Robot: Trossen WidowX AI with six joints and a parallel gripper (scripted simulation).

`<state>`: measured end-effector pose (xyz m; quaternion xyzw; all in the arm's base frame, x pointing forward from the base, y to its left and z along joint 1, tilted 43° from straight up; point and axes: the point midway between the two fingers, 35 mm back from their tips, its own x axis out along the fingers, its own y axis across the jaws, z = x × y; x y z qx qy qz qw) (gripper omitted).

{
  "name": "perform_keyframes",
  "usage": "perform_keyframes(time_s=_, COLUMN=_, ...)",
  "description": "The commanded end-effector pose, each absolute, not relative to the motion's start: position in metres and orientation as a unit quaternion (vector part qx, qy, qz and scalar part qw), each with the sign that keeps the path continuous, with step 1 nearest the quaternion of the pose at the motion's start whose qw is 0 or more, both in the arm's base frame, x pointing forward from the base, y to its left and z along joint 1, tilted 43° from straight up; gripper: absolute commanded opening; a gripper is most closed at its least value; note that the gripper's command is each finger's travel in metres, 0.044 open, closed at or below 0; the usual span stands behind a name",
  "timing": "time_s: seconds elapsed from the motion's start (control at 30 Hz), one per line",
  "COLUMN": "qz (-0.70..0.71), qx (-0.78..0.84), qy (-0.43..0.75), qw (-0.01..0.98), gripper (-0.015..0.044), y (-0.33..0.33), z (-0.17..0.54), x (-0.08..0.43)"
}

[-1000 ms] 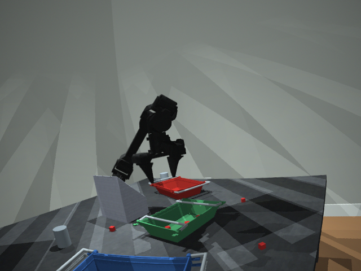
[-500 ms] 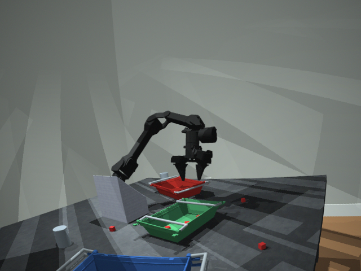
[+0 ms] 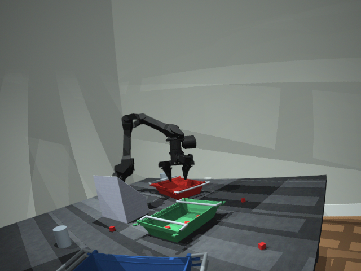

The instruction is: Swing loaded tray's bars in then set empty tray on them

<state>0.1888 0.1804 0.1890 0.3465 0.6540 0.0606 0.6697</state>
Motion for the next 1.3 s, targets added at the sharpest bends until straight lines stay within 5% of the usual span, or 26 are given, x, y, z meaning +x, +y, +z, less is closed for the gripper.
perform_keyframes(time_s=0.0, qz=0.077, qx=0.399, qy=0.653, qw=0.639, gripper=0.0440, y=0.194, z=0.187, x=0.120)
perform_keyframes(time_s=0.17, qz=0.094, qx=0.436, qy=0.660, qw=0.604, gripper=0.0440, y=0.196, z=0.184, x=0.082)
perform_keyframes(time_s=1.27, qz=0.093, qx=0.435, qy=0.662, qw=0.603, gripper=0.0440, y=0.254, z=0.122, x=0.091)
